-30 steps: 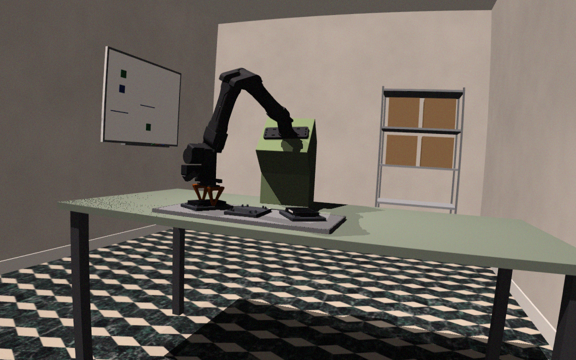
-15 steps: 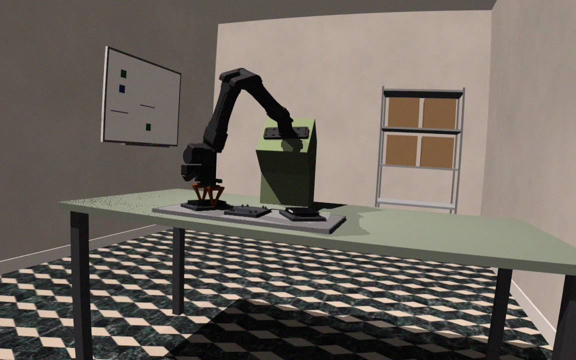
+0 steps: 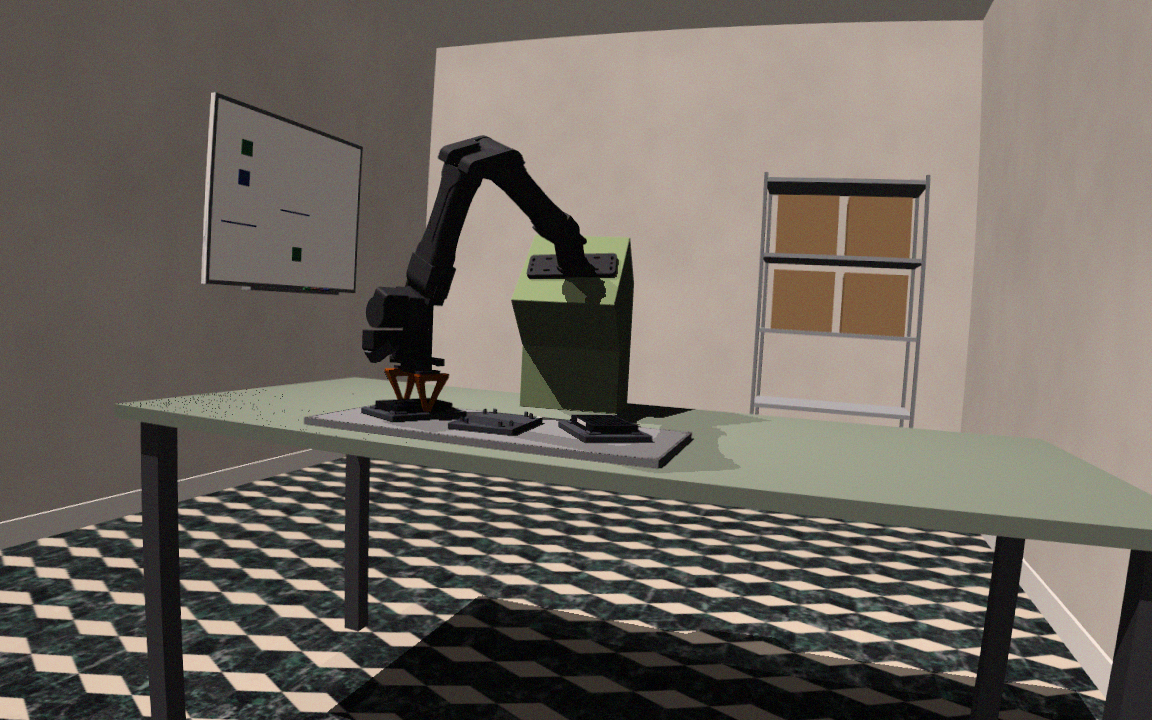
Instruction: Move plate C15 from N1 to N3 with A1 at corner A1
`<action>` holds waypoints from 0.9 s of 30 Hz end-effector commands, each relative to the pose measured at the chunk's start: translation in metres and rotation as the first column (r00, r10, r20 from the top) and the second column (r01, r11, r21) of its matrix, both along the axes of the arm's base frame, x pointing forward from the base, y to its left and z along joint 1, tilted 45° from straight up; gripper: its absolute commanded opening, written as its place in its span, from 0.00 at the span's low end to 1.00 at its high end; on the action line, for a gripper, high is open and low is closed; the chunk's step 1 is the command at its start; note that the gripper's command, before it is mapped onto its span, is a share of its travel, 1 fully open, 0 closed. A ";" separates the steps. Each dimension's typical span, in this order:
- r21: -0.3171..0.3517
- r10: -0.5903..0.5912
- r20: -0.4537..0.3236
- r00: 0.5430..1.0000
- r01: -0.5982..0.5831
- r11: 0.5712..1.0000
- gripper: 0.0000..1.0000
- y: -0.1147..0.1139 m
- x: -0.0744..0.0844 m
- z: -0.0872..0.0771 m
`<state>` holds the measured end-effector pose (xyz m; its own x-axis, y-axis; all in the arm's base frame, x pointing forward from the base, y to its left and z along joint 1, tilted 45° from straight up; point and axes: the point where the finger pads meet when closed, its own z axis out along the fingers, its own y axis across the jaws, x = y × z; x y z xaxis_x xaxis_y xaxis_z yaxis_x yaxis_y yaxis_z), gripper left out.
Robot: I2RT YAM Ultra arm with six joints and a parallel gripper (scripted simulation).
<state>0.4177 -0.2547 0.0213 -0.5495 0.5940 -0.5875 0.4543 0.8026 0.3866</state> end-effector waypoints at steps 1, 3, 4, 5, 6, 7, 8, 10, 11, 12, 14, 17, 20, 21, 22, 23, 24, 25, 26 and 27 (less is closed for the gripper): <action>-0.009 -0.008 0.010 1.000 0.008 1.000 0.00 -0.004 0.000 0.005; 0.000 -0.019 -0.003 1.000 0.019 1.000 0.00 -0.003 -0.011 0.006; 0.000 -0.019 -0.003 1.000 0.019 1.000 0.00 -0.003 -0.011 0.006; 0.000 -0.019 -0.003 1.000 0.019 1.000 0.00 -0.003 -0.011 0.006; -0.017 -0.012 0.023 1.000 0.012 1.000 0.00 -0.008 -0.004 0.018; -0.007 -0.010 0.009 1.000 0.010 1.000 0.00 -0.004 -0.009 0.013; 0.001 -0.010 0.000 1.000 0.010 1.000 0.00 -0.001 -0.014 0.010; 0.001 -0.010 0.000 1.000 0.010 1.000 0.00 -0.001 -0.016 0.012; -0.001 -0.010 0.003 1.000 0.010 1.000 0.00 -0.002 -0.016 0.015; -0.004 -0.010 0.005 1.000 0.010 1.000 0.00 -0.002 -0.017 0.017; 0.001 -0.010 0.000 1.000 0.010 1.000 0.00 0.000 -0.021 0.017; -0.002 -0.010 0.003 1.000 0.010 1.000 0.00 -0.001 -0.023 0.022; -0.002 -0.010 0.004 1.000 0.010 1.000 0.00 -0.001 -0.026 0.025; -0.002 -0.010 0.004 1.000 0.010 1.000 0.00 -0.001 -0.026 0.025; -0.002 -0.010 0.004 1.000 0.010 1.000 0.00 -0.001 -0.026 0.025; -0.010 -0.010 0.012 1.000 0.010 1.000 0.00 -0.003 -0.025 0.030; 0.001 -0.010 0.001 1.000 0.010 1.000 0.00 0.001 -0.030 0.026; 0.001 -0.010 0.000 1.000 0.010 1.000 0.00 0.001 -0.031 0.027; 0.001 -0.010 0.000 1.000 0.010 1.000 0.00 0.001 -0.032 0.028; -0.006 -0.010 0.007 1.000 0.010 1.000 0.00 -0.001 -0.031 0.033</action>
